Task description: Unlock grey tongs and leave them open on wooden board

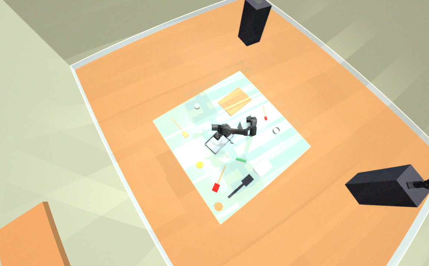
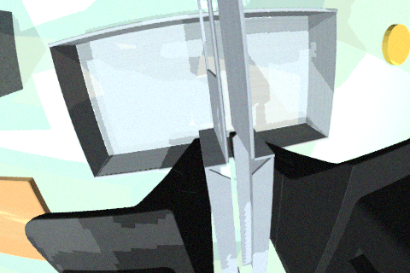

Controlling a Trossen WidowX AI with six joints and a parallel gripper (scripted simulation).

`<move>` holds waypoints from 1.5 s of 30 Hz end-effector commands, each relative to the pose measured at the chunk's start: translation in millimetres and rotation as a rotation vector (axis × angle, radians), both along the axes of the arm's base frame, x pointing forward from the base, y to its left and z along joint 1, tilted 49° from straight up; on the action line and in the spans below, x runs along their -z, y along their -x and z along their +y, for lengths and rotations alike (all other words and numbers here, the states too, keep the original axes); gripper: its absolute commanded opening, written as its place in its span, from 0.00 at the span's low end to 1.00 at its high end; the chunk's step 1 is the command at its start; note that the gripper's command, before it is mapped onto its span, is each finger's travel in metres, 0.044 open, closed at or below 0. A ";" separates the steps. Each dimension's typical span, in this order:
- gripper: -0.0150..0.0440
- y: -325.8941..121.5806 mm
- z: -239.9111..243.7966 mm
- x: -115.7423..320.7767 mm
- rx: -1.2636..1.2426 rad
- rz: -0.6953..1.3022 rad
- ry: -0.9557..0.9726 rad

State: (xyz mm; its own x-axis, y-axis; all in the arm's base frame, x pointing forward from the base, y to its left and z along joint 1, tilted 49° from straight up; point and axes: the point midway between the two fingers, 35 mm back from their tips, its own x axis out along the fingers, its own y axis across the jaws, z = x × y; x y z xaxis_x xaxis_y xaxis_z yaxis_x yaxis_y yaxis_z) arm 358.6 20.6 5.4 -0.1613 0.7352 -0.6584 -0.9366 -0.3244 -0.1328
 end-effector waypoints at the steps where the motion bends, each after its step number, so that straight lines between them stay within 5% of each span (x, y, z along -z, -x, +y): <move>1: 0.00 -0.3 -3.3 -4.3 -0.007 -0.005 0.002; 10: 0.00 0.7 -3.9 1.2 0.056 0.073 0.017; 45: 0.00 5.3 -64.9 47.1 0.974 1.049 0.251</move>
State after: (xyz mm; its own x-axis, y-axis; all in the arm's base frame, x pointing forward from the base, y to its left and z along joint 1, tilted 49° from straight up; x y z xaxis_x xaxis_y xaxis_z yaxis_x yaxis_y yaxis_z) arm 352.2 -34.6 -38.4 -0.1656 0.7222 -0.6715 -0.5300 0.5091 0.6782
